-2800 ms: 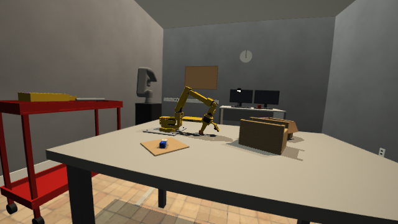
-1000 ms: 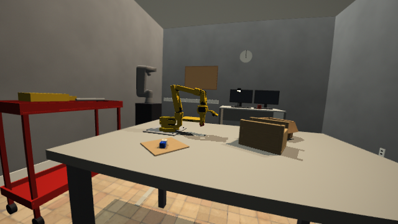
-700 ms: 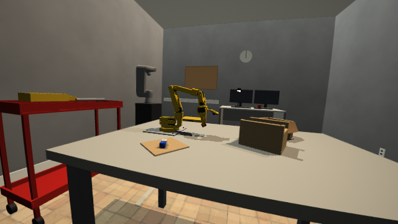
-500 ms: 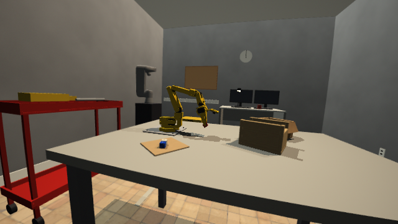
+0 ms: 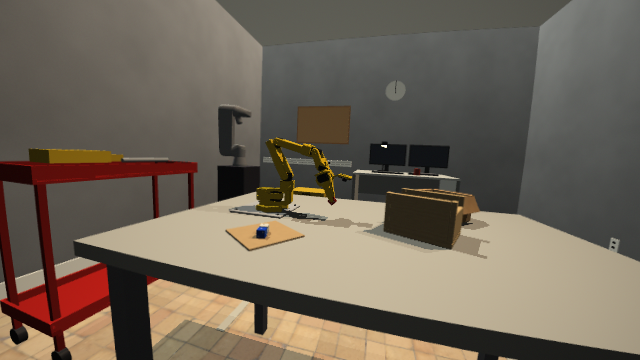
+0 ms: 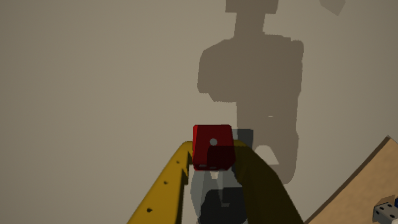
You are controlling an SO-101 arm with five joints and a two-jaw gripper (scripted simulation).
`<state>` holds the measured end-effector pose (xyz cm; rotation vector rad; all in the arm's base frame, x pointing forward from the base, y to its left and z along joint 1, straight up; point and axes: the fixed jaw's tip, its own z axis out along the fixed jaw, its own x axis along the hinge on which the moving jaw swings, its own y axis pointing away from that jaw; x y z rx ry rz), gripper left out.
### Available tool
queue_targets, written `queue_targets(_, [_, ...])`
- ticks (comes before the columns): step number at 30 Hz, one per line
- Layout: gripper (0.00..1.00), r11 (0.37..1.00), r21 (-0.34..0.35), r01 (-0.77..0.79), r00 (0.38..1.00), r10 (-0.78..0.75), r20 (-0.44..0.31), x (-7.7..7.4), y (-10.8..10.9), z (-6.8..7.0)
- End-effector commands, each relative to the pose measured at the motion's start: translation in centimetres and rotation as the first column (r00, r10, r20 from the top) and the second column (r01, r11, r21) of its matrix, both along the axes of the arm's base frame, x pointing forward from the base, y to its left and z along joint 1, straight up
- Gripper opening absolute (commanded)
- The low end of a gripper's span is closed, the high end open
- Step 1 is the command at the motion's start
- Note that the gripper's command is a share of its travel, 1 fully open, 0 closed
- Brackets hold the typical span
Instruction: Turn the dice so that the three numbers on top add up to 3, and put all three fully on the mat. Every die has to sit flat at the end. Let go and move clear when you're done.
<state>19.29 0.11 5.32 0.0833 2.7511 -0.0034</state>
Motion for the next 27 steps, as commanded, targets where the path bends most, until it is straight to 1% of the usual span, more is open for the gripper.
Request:
queue_targets(1, [0.0, 1.0, -0.004, 0.007, 0.999, -0.007, 0.036, 0.2, -0.3, 0.0])
queue_targets(4, [0.0, 1.0, -0.006, 0.015, 0.996, -0.014, 0.084, 0.7, -0.5, -0.1])
queue_targets(9, [0.0, 0.999, -0.012, 0.033, 0.98, -0.03, 0.196, 1.6, -0.9, -0.2])
queue_targets(11, [0.0, 0.999, -0.012, 0.033, 0.98, -0.03, 0.196, 1.6, -0.9, -0.2])
queue_targets(15, [0.0, 0.999, -0.017, 0.049, 0.957, -0.042, 0.287, 2.2, -1.3, -0.2])
queue_targets(18, [0.0, 0.998, -0.019, 0.058, 0.94, -0.048, 0.339, 2.6, -1.5, -0.1])
queue_targets(22, [0.0, 0.998, -0.022, 0.065, 0.925, -0.052, 0.376, 2.7, -1.7, 0.0])
queue_targets(27, [0.0, 0.998, -0.022, 0.067, 0.922, -0.053, 0.383, 2.8, -1.7, 0.0])
